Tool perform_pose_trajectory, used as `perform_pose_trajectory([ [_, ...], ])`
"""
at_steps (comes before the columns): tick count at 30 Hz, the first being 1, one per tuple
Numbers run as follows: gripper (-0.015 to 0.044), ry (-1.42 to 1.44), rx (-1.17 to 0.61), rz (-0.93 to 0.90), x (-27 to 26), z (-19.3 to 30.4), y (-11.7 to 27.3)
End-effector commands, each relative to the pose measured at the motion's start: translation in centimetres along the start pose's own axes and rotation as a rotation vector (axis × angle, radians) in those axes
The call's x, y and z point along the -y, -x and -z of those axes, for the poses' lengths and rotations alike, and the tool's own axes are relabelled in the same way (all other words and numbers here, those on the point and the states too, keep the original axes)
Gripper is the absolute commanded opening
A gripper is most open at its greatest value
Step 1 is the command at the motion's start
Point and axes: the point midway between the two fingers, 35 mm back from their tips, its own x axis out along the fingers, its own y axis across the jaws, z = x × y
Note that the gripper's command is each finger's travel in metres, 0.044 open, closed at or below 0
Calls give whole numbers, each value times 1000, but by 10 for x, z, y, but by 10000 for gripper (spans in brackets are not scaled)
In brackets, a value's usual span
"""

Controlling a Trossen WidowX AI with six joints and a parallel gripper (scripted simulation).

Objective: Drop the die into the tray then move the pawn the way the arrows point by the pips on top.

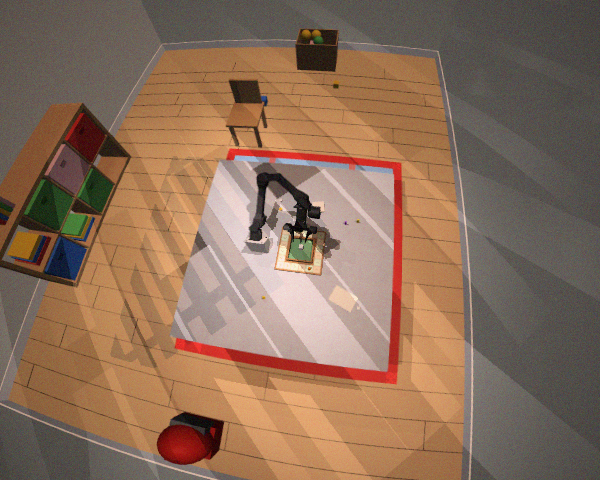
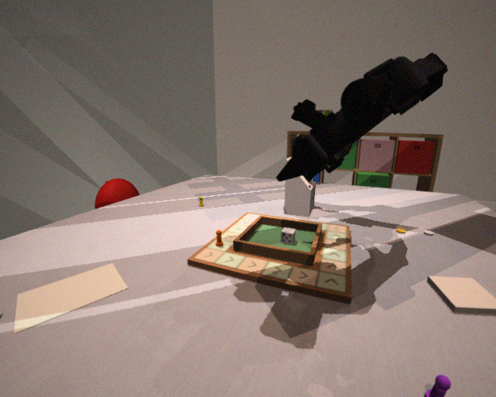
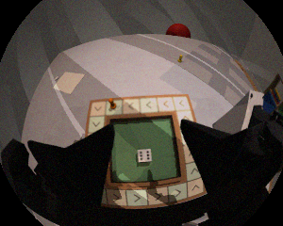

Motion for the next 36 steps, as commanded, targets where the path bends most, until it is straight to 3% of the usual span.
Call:
perform_pose_trajectory([
  [1,420,4,6,-16,-2,-9,11],
  [4,440,16,-51,8,-1,-7,4],
  [8,440,54,-418,77,4,6,-25],
  [13,440,14,-830,-7,-3,12,-40],
  [18,440,10,-773,35,3,11,-43],
  [21,361,135,-779,-20,-4,7,-48],
  [27,204,652,-773,-255,-33,-10,-73],
  [36,200,1412,-659,-621,-64,-38,-125],
])
